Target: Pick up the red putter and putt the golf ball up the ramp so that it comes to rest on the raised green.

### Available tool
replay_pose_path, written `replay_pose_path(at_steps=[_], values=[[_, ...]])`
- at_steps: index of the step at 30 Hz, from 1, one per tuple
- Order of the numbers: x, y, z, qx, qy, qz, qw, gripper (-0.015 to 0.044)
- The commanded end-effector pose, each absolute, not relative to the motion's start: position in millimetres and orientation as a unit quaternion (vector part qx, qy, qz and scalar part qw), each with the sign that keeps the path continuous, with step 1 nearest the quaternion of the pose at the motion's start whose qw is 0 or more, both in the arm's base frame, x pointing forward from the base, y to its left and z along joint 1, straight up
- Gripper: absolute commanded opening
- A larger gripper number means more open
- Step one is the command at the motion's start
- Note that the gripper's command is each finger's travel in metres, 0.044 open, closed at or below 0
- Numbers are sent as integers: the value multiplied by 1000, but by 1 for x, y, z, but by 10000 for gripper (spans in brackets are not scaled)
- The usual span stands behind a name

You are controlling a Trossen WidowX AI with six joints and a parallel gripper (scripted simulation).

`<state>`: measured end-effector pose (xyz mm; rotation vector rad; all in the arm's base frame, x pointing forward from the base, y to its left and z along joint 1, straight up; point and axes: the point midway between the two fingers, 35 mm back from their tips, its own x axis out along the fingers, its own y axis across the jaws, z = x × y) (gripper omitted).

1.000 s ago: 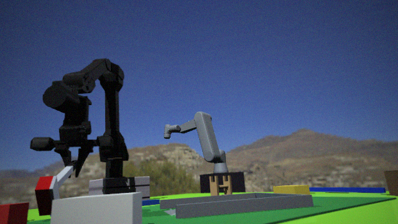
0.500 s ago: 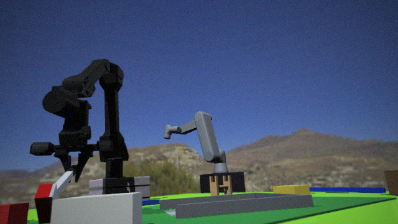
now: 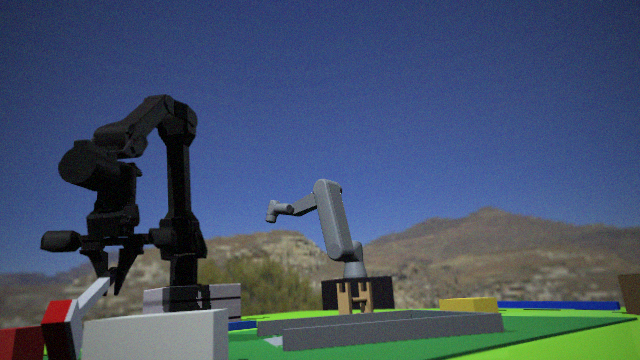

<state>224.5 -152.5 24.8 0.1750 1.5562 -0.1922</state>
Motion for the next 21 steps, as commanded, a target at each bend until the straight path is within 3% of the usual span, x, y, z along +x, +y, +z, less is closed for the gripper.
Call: replay_pose_path(at_steps=[1,11,21], values=[[225,-150,25,79,700,-87,705,0],[251,-39,24,78,698,-83,707,0],[253,-38,43,78,698,-83,707,0]])
